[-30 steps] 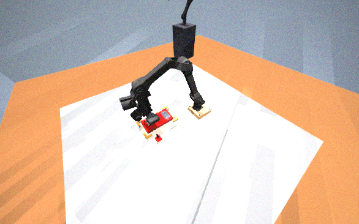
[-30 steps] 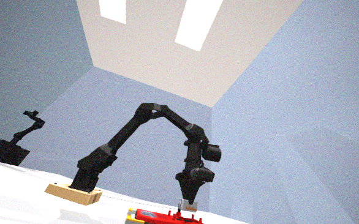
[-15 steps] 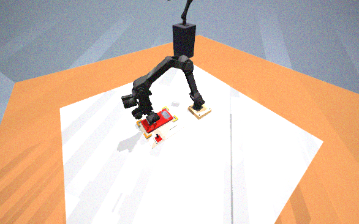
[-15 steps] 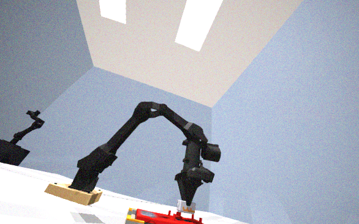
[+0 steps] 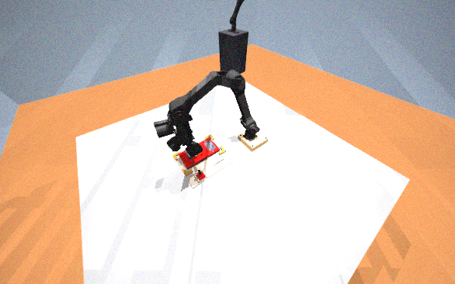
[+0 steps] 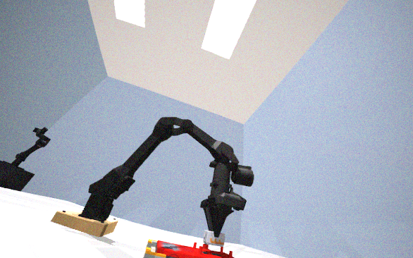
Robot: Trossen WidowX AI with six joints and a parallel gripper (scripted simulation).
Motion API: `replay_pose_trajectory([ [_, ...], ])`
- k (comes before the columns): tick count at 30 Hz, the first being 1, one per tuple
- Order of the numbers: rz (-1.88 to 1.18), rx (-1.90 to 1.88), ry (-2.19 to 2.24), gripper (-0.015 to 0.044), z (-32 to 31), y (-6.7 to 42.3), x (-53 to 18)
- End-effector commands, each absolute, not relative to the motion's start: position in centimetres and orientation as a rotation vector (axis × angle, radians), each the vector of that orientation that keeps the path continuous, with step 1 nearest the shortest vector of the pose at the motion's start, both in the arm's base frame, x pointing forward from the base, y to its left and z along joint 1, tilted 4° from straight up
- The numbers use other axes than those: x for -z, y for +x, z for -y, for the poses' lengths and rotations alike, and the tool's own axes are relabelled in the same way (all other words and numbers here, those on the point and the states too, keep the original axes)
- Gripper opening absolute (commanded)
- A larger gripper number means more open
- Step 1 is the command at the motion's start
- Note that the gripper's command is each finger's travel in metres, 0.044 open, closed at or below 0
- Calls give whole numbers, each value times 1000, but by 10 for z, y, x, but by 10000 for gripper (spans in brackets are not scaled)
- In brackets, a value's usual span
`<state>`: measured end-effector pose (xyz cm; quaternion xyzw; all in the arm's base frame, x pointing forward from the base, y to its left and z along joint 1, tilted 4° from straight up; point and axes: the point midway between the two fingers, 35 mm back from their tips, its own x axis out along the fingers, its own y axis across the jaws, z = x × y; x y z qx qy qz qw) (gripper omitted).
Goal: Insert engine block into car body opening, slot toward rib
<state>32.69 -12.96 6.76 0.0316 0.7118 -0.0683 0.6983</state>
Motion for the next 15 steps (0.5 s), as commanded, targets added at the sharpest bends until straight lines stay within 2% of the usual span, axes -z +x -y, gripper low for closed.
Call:
replay_pose_trajectory([
  [1, -1586, 152, 62, 160, 130, 327, -68],
  [15, -1588, 135, 46, 160, 131, 327, -68],
])
